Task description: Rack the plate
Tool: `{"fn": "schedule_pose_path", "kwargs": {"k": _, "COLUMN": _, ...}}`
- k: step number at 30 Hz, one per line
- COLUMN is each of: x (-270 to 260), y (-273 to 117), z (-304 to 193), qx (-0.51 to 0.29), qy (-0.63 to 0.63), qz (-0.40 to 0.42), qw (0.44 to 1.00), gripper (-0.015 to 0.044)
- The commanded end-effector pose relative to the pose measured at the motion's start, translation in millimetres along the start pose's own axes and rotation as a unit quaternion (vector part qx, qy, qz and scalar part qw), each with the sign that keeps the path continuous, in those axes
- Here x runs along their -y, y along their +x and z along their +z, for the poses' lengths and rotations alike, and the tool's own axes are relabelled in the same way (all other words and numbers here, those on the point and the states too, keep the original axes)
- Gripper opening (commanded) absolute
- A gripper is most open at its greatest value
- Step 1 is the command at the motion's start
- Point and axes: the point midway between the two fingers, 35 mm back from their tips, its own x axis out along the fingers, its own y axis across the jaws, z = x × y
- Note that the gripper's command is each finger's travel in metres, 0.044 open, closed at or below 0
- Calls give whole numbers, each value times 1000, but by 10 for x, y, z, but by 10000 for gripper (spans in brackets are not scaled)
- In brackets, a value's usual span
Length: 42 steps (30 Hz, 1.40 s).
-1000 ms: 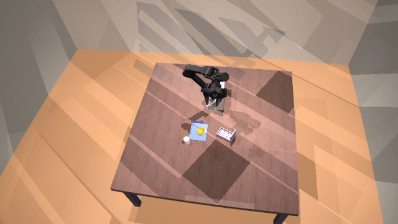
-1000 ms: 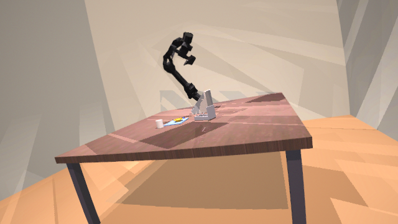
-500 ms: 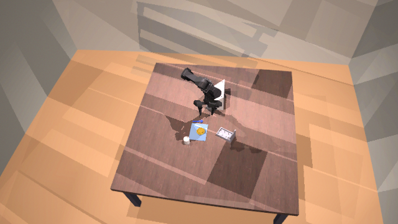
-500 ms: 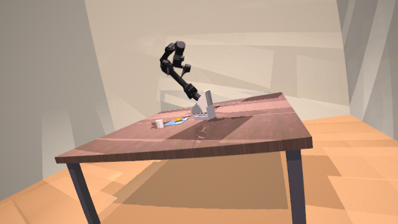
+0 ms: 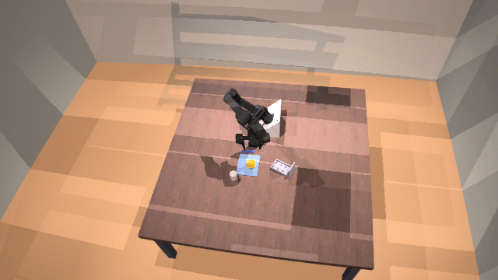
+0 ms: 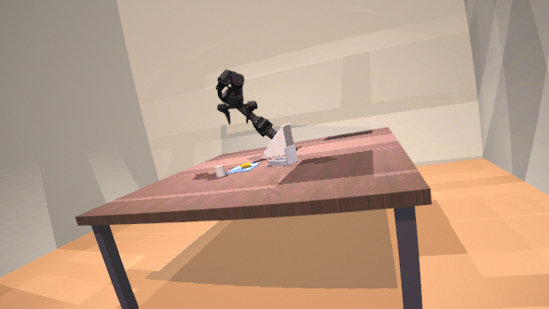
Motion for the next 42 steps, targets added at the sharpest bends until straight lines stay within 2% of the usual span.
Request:
{"fn": "schedule_pose_path", "kwargs": {"k": 1, "x": 68, "y": 167, "z": -139, "qx": -48, "qy": 43, "qz": 21, "qw": 998, "gripper": 400}}
{"fn": "schedule_pose_path", "kwargs": {"k": 8, "x": 167, "y": 372, "z": -342, "qx": -117, "qy": 114, "qz": 44, "qw": 986, "gripper": 400}}
{"fn": "schedule_pose_path", "kwargs": {"k": 16, "x": 172, "y": 412, "z": -362, "qx": -124, "qy": 120, "qz": 46, "qw": 984, "gripper": 400}}
{"fn": "schedule_pose_path", "kwargs": {"k": 25, "x": 72, "y": 1454, "z": -647, "qx": -123, "qy": 121, "qz": 43, "qw": 984, "gripper": 400}}
{"fn": "schedule_pose_path", "kwargs": {"k": 42, "x": 36, "y": 1607, "z": -687, "qx": -123, "qy": 121, "qz": 43, "qw": 984, "gripper": 400}}
